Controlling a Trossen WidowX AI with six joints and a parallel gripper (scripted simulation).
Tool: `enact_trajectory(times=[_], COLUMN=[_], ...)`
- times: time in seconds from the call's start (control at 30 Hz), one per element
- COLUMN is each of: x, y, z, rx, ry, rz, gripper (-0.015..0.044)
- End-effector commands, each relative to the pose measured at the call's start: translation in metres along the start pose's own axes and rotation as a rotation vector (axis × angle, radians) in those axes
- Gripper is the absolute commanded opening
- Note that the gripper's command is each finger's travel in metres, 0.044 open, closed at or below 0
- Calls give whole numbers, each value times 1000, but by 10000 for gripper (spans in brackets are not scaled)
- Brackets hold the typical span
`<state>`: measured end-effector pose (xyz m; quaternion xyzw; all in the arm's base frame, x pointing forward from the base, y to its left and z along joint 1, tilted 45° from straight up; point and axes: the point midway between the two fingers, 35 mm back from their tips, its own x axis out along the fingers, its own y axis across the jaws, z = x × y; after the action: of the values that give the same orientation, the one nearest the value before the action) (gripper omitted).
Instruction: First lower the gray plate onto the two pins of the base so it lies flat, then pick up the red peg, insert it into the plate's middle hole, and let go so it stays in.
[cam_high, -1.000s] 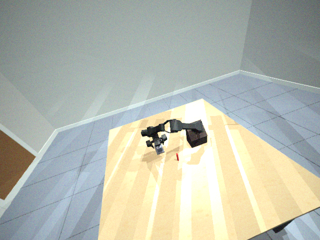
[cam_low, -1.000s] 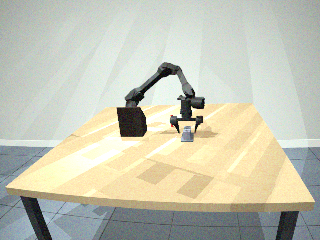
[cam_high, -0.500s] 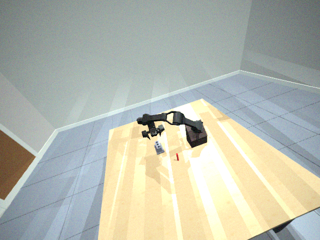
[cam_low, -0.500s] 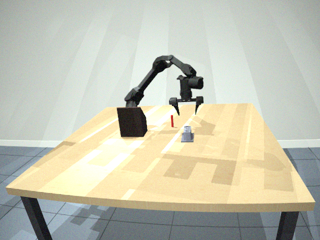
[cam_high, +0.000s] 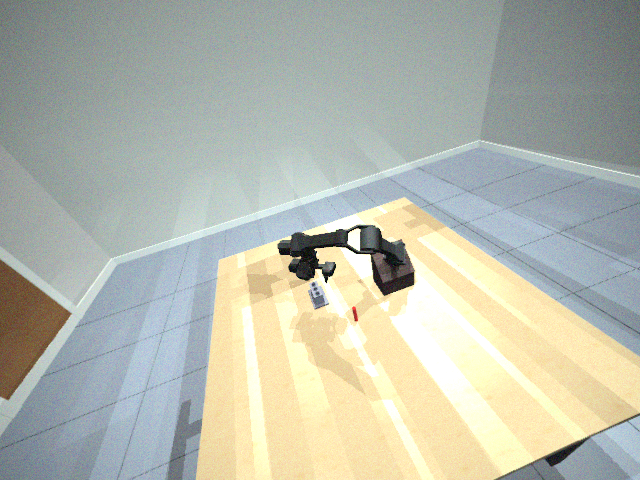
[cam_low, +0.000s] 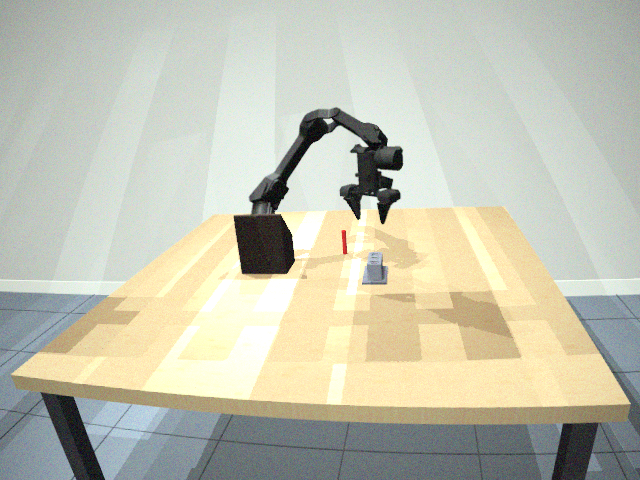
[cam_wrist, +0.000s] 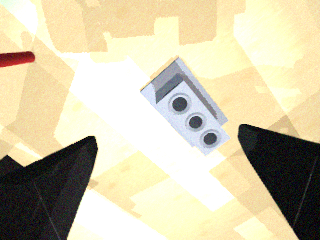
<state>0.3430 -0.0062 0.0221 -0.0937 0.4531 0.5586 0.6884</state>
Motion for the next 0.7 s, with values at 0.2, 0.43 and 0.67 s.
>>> enact_trajectory(times=[0.2,0.43,0.67], x=[-1,1,3], y=[85,111,133], z=[39,44,47], rx=[1008,1313,1625], ry=[-4,-2,2], rz=[15,19,24], gripper=[440,440,440])
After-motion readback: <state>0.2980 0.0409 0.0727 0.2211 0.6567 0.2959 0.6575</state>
